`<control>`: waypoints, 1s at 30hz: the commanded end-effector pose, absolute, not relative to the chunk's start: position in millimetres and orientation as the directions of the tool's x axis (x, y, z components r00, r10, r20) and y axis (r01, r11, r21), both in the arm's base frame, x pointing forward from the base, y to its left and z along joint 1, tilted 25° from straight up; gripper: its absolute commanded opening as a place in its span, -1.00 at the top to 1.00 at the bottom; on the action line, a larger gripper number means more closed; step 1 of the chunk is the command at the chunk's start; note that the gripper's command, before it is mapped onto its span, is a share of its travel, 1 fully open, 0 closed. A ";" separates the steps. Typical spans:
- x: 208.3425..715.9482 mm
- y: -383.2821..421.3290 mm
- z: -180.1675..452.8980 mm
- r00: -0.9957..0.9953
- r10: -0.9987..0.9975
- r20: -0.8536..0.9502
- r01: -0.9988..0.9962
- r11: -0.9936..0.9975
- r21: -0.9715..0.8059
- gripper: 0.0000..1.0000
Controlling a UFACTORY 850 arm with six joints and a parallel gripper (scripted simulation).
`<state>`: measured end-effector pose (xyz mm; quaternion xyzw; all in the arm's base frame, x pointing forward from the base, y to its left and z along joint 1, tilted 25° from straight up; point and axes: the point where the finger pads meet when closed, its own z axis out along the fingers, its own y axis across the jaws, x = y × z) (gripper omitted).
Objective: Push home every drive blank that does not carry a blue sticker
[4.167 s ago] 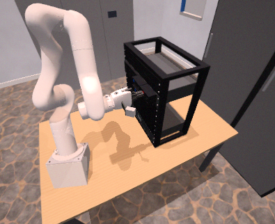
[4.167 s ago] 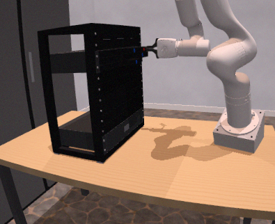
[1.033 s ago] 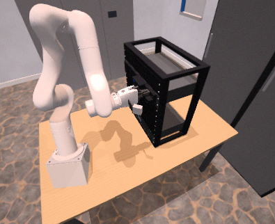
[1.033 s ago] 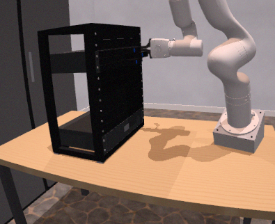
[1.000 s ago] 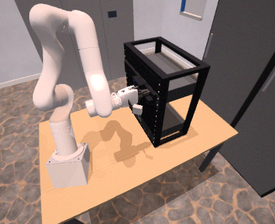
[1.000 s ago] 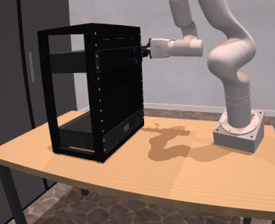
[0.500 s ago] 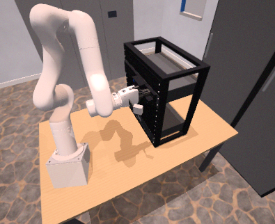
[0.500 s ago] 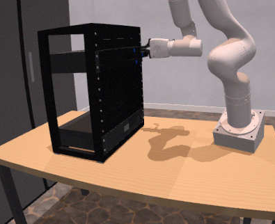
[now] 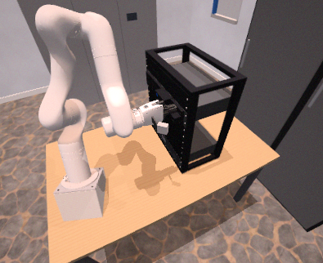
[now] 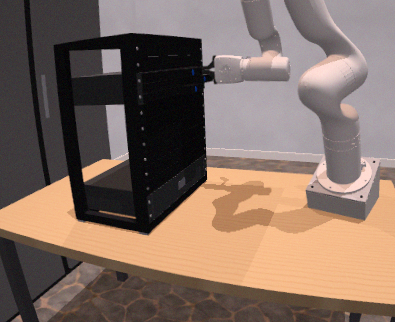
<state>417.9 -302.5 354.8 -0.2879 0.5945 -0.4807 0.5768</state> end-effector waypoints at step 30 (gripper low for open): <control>413.2 -301.8 354.8 -0.169 -0.897 -0.408 0.213 0.371 -0.904 1.00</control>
